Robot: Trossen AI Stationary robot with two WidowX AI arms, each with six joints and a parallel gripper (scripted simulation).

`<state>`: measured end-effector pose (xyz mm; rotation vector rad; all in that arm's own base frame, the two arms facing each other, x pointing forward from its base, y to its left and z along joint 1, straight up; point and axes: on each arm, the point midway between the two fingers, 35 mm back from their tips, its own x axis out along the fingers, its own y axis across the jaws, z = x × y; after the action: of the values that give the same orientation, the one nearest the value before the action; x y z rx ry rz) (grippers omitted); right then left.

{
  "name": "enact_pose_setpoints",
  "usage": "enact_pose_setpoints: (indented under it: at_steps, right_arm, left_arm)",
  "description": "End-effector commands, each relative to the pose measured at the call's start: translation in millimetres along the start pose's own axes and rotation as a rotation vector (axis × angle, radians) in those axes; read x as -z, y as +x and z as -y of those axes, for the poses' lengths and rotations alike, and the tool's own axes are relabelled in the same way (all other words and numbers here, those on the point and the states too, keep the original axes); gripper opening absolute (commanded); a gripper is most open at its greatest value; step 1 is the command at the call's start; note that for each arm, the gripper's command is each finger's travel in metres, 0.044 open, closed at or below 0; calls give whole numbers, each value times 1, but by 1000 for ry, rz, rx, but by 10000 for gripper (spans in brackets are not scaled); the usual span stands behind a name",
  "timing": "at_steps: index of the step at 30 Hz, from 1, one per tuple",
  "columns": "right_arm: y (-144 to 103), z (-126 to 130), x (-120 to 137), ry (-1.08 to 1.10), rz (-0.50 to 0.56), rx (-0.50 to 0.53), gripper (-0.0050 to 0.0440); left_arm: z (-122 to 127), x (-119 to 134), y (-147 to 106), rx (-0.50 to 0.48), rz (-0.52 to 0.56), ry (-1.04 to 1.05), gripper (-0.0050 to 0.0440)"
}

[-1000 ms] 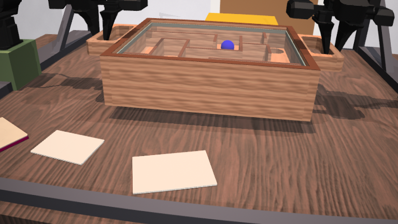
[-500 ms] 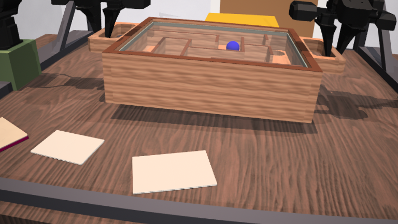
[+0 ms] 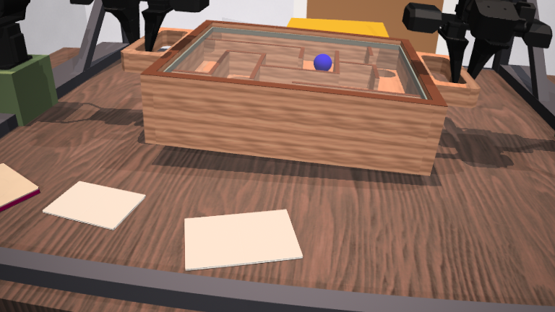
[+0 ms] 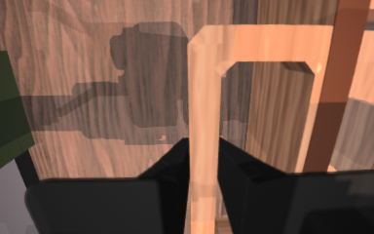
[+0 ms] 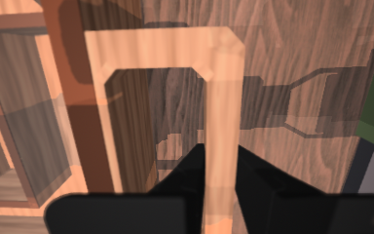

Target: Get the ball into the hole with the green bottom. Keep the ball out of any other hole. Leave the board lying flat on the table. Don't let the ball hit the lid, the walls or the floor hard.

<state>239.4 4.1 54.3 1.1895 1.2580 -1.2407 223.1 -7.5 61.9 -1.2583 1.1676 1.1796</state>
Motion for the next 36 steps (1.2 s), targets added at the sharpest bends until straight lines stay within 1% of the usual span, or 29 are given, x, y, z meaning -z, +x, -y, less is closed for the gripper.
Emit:
enact_pose_setpoints:
  at_steps: [1, 3, 4, 5, 7, 10, 11, 12, 13, 14, 15, 16, 17, 18, 21, 22, 24, 25, 26, 27, 28, 29, 30, 31, 32, 33, 34, 36]
  right_arm:
    - [-15, -8, 1, 1, 7, -52, -50]
    - [-15, -8, 1, 1, 7, -52, -50]
    - [-17, -9, 2, 2, 24, -46, -50]
    - [-16, -8, 3, 3, 35, -51, -50]
    - [-16, -8, 2, 3, 23, -50, -50]
    - [-15, -9, 3, 3, 42, -59, -50]
    - [-6, -2, 3, 2, 38, -53, -50]
    - [-2, -1, 1, -1, 23, -66, -50]
    - [-16, -9, 2, 0, 18, -32, -50]
    - [-17, -9, 1, -1, 8, -22, -50]
    - [-17, -9, 1, -1, 14, -49, -50]
    - [-8, -3, 1, -1, 10, -50, -50]
    - [-16, -10, 0, -1, -1, -24, -50]
    - [-16, -8, 1, 1, 9, -50, -50]
    - [-16, -9, 0, -1, 1, -50, -50]
    - [-15, -9, -1, -3, -21, -55, -50]
    - [-15, -9, 0, -3, -1, -51, -50]
    - [-15, -9, -1, -2, -10, -56, -50]
    - [-8, -4, -1, -2, -15, -45, -50]
    - [-3, -1, -1, -2, -13, -64, -50]
    - [0, 0, 0, 2, -5, -71, -50]
    - [-15, -8, 1, 1, 8, -39, -50]
    - [-18, -9, 1, 2, 13, -23, -50]
    - [-17, -10, 1, 1, 9, -37, -50]
    - [-8, -4, 1, 2, 17, -56, -50]
    - [-16, -10, 2, 2, 20, -24, -50]
    - [-15, -8, 1, 1, 15, -51, -50]
    - [-16, -8, 1, 1, 12, -50, -50]
  left_arm:
    - [5, 1, -10, 42, 7, -2, -50]
    - [5, 1, -10, 42, 7, -2, -50]
    - [0, 2, -4, 34, 24, -2, -50]
    - [7, 3, -12, 51, 35, -2, -50]
    - [6, 2, -10, 45, 23, -3, -50]
    - [7, 4, -13, 44, 42, -2, -50]
    - [8, 4, -12, 9, 38, -1, -50]
    - [10, 2, -16, -5, 18, 1, -50]
    - [0, 1, -3, 36, 17, 2, -50]
    - [-1, 1, -1, 40, 7, 2, -50]
    - [2, 1, -6, 32, 11, 2, -50]
    - [7, 2, -11, 12, 7, 1, -50]
    - [-1, 0, -2, 38, -3, 2, -50]
    - [4, 1, -8, 39, 6, 0, -50]
    - [2, 1, -7, 31, -2, 2, -50]
    - [7, 0, -11, 45, -25, 2, -50]
    - [4, 1, -9, 37, -4, 4, -50]
    - [7, 0, -11, 45, -14, 2, -50]
    - [7, 0, -13, 39, -19, 1, -50]
    - [9, 0, -14, -2, -16, 1, -50]
    - [10, 1, -17, -9, -6, 1, -50]
    - [1, 1, -4, 35, 9, -2, -50]
    - [-1, 1, 0, 39, 13, -2, -50]
    - [-1, 1, -2, 32, 10, -2, -50]
    - [7, 2, -12, 16, 17, -2, -50]
    - [-1, 2, -2, 39, 22, -3, -50]
    - [5, 2, -9, 42, 17, -2, -50]
    - [7, 2, -11, 49, 11, -3, -50]
